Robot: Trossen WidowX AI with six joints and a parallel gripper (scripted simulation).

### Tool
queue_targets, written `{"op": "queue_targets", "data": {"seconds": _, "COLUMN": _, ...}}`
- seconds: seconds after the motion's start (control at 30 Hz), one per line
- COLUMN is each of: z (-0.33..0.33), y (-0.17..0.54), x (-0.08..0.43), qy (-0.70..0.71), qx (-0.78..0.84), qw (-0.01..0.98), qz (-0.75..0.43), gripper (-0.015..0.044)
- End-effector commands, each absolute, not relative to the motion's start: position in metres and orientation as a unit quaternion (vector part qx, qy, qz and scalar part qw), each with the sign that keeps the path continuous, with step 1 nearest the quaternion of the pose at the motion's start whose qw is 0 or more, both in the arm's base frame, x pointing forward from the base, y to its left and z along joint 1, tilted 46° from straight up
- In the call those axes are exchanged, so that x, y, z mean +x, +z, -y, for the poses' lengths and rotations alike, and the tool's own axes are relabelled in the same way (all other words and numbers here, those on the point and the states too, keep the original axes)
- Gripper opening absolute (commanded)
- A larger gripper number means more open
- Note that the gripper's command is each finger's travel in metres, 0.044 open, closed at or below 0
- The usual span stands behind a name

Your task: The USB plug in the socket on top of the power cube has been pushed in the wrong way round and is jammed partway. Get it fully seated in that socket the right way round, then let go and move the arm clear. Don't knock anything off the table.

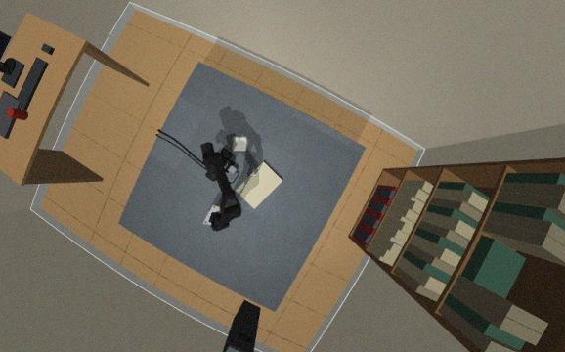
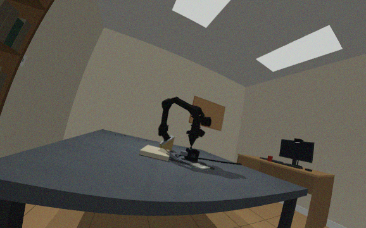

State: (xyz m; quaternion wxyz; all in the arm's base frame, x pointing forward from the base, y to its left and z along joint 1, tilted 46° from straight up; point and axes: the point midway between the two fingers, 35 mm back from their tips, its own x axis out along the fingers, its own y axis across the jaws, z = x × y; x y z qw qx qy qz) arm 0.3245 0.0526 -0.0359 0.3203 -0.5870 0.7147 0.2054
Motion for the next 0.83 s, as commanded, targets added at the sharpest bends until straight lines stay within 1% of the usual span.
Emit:
{"op": "queue_targets", "data": {"seconds": 0.0, "z": -0.0525, "y": -0.0361, "x": 0.3244, "qy": 0.205, "qx": -0.587, "qw": 0.32, "qz": -0.715, "gripper": 0.0095}}
{"op": "queue_targets", "data": {"seconds": 0.8, "z": -0.0603, "y": -0.0282, "x": 0.3257, "qy": 0.206, "qx": -0.587, "qw": 0.32, "qz": -0.715, "gripper": 0.0095}}
